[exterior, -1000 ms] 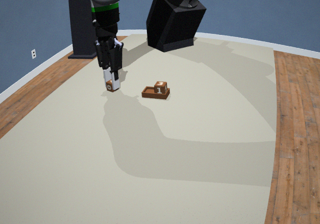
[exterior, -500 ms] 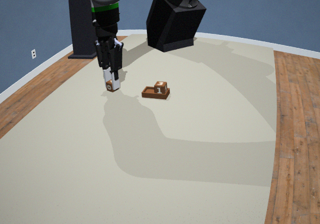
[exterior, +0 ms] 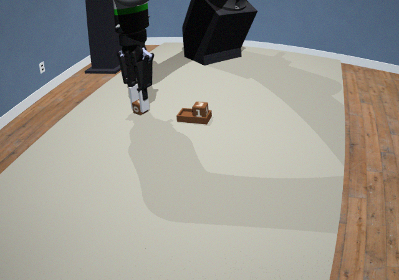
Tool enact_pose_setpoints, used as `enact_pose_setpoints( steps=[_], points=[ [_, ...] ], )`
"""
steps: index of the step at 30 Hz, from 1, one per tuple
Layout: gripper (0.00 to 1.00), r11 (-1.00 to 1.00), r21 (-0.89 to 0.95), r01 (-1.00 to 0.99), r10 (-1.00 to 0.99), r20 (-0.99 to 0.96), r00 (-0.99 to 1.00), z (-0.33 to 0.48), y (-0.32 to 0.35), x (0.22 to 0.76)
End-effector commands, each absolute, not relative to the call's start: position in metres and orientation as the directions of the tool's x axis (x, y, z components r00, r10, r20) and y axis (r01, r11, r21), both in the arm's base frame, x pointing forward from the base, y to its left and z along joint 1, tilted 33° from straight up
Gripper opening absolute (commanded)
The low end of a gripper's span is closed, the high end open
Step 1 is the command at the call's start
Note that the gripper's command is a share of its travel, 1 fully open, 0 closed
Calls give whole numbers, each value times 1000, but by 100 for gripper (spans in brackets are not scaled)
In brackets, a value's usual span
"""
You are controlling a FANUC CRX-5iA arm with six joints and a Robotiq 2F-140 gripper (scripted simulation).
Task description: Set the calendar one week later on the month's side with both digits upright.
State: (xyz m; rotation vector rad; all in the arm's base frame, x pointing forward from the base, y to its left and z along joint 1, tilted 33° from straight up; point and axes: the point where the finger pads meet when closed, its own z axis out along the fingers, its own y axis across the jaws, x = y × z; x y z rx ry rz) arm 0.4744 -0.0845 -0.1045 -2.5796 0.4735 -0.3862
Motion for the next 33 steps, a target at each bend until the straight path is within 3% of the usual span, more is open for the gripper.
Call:
enact_pose_setpoints(
  steps=[1, 14, 33],
  points=[
    [17, -822, -507, -259, -396, 183, 900, -104, -85, 474],
    [17, -822, -507, -259, -396, 183, 900, -104, -85, 474],
    [29, -822, -507, -259, -396, 183, 900, -104, -85, 474]
  ],
)
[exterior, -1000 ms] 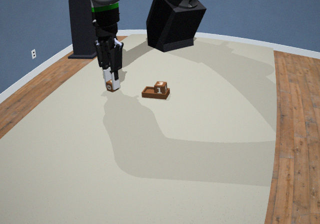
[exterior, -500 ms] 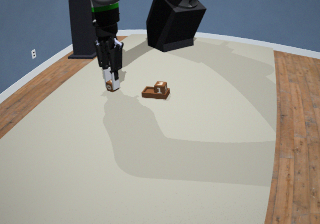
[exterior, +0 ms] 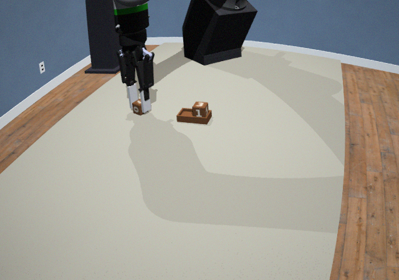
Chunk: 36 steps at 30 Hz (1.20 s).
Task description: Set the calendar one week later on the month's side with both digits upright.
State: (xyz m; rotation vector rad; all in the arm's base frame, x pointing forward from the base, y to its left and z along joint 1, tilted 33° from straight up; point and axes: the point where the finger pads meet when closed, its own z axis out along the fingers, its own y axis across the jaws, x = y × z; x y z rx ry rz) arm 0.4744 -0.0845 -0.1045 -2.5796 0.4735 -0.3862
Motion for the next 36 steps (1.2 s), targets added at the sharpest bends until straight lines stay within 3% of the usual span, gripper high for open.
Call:
enact_pose_setpoints(
  steps=[1, 36],
  points=[
    [29, -822, -507, -259, -396, 183, 900, -104, -85, 474],
    [29, -822, -507, -259, -396, 183, 900, -29, -121, 443]
  ],
)
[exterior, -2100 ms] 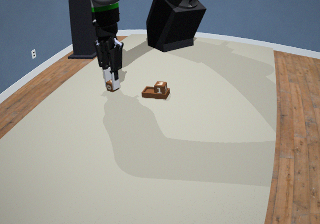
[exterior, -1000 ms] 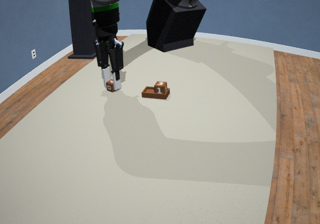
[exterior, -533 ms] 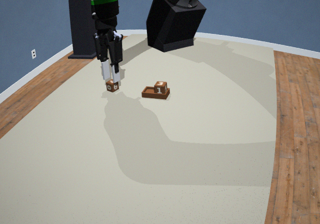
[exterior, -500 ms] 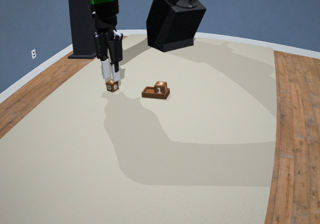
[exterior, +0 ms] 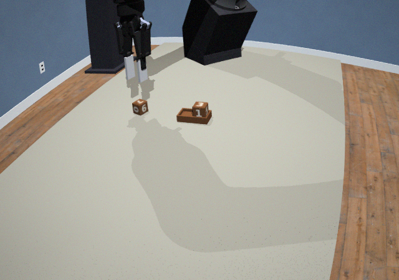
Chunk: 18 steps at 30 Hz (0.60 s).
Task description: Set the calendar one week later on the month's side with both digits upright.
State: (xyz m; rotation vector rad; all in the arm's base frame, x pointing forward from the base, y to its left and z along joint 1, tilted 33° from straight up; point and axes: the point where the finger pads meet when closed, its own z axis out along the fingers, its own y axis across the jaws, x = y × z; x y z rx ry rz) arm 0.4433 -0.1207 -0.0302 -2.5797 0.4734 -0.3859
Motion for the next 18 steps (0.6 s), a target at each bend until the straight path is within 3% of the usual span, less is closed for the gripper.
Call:
enact_pose_setpoints(
  steps=[1, 4, 5, 18],
  points=[
    [29, -822, -507, -259, -396, 183, 900, -29, -121, 443],
    [29, -822, -507, -259, -396, 183, 900, -29, -122, 443],
    [100, -822, -507, -259, -396, 183, 900, -29, -122, 443],
    [100, -822, -507, -259, -396, 183, 900, -29, -122, 443]
  ],
)
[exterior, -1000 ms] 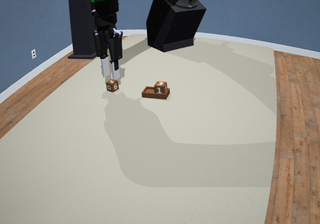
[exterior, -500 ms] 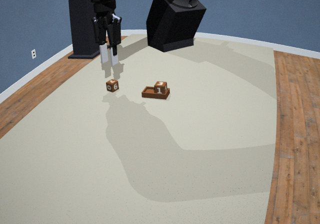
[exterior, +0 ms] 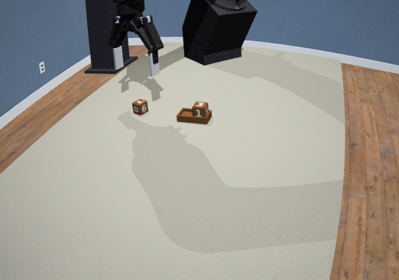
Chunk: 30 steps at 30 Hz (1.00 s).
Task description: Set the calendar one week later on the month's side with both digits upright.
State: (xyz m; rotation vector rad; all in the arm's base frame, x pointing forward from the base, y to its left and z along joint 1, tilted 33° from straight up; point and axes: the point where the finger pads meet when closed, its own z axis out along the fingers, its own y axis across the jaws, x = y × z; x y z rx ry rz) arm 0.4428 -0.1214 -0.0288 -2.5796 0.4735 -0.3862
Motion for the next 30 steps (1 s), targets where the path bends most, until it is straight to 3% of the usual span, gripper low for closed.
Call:
enact_pose_setpoints(
  steps=[1, 9, 16, 19, 21, 30],
  points=[
    [100, -822, -507, -259, -396, 183, 900, -29, -122, 443],
    [100, -816, -510, -273, -409, 175, 896, -29, -122, 443],
    [100, -669, -539, -512, -621, 25, 784, -30, -121, 443],
    [100, -668, -539, -514, -622, 24, 783, -30, -121, 443],
    [100, -563, -536, -629, -718, -60, 693, -31, -121, 444],
    [100, -313, -491, -813, -857, -223, 465, -33, -120, 444]
  ],
)
